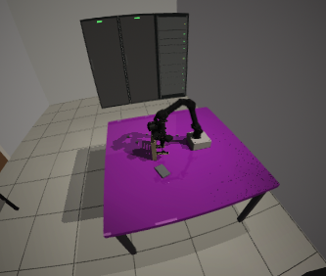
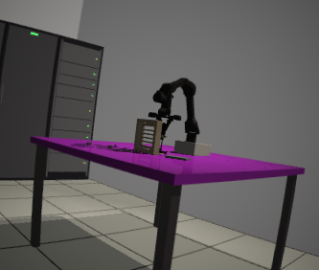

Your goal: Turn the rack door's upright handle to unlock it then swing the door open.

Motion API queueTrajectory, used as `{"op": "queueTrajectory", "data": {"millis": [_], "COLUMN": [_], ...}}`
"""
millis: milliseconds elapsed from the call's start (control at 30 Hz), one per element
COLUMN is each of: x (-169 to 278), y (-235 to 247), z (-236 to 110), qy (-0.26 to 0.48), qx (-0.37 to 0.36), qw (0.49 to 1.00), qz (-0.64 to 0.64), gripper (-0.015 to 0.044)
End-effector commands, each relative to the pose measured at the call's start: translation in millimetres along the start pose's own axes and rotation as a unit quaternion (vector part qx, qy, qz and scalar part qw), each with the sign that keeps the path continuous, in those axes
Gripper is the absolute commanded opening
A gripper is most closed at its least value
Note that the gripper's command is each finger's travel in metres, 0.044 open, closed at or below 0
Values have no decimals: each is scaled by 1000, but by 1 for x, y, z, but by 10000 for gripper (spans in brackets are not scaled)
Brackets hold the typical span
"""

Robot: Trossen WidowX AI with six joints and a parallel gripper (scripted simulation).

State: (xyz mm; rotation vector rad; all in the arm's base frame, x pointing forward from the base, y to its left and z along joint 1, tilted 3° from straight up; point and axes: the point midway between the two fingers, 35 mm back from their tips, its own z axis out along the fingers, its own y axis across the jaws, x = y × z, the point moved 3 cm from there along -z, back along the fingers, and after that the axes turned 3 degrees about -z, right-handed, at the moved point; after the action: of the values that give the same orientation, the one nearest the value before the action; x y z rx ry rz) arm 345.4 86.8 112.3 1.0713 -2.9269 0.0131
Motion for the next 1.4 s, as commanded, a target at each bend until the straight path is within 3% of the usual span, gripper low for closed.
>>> {"op": "queueTrajectory", "data": {"millis": [0,300,633,900,1233,1367], "x": [0,0,0,0,0,0], "y": [0,0,0,0,0,0], "z": [0,0,0,0,0,0], "qy": [0,0,0,0,0,0], "qx": [1,1,1,1,1,1], "qw": [996,953,853,845,845,864], "qz": [-85,-302,-521,-535,-535,-504], "gripper": [27,27,27,27,290,299]}}
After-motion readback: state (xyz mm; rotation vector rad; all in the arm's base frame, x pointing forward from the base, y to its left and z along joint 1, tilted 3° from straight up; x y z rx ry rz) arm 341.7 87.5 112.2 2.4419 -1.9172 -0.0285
